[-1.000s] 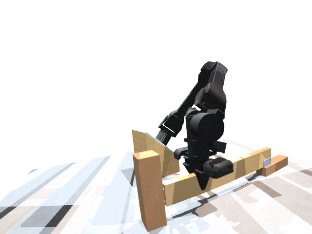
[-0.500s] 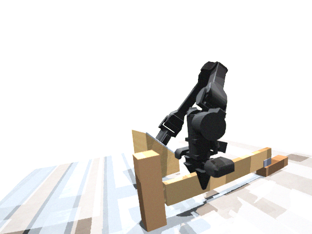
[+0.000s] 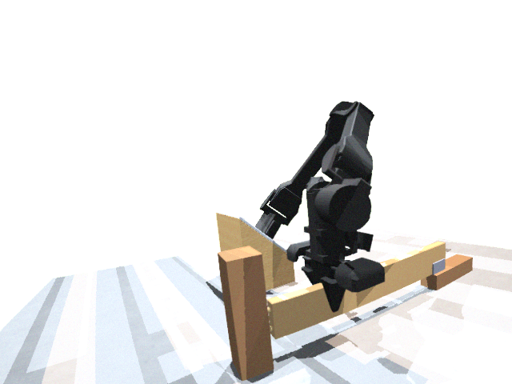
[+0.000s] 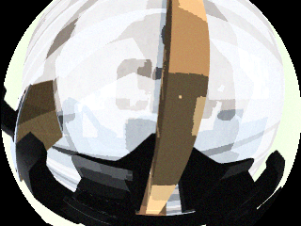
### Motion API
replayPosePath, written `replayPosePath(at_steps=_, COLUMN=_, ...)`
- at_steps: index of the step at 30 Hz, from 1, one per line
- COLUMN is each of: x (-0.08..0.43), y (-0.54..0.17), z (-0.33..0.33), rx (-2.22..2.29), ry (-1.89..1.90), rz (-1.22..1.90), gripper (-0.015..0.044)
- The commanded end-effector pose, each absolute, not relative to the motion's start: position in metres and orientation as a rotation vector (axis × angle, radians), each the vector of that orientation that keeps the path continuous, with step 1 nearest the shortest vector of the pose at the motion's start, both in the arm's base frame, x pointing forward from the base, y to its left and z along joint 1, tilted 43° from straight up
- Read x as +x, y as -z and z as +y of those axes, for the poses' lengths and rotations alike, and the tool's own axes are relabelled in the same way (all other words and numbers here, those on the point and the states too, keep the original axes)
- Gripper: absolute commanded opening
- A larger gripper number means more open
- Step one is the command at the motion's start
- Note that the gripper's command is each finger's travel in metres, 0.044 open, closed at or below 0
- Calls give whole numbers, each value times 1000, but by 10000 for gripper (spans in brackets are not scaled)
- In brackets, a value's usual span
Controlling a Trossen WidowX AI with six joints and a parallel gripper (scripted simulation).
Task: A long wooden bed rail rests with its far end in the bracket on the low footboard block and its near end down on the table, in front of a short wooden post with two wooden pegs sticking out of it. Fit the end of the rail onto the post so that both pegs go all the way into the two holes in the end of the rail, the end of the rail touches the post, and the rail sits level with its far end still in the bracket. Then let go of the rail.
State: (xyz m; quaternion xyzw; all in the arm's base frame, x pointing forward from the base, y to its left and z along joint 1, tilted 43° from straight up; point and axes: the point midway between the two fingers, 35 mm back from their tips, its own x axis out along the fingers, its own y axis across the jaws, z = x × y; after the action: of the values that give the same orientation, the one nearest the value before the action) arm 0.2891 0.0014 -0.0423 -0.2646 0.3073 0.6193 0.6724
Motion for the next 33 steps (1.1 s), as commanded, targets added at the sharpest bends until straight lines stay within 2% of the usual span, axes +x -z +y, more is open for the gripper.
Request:
replayPosePath(at_steps=1, x=289, y=43, z=1, rx=-595, ry=-1393, rz=692, gripper=0)
replayPosePath(at_steps=33, x=289, y=41, z=-1, rx=-595, ry=-1393, rz=692, gripper=0)
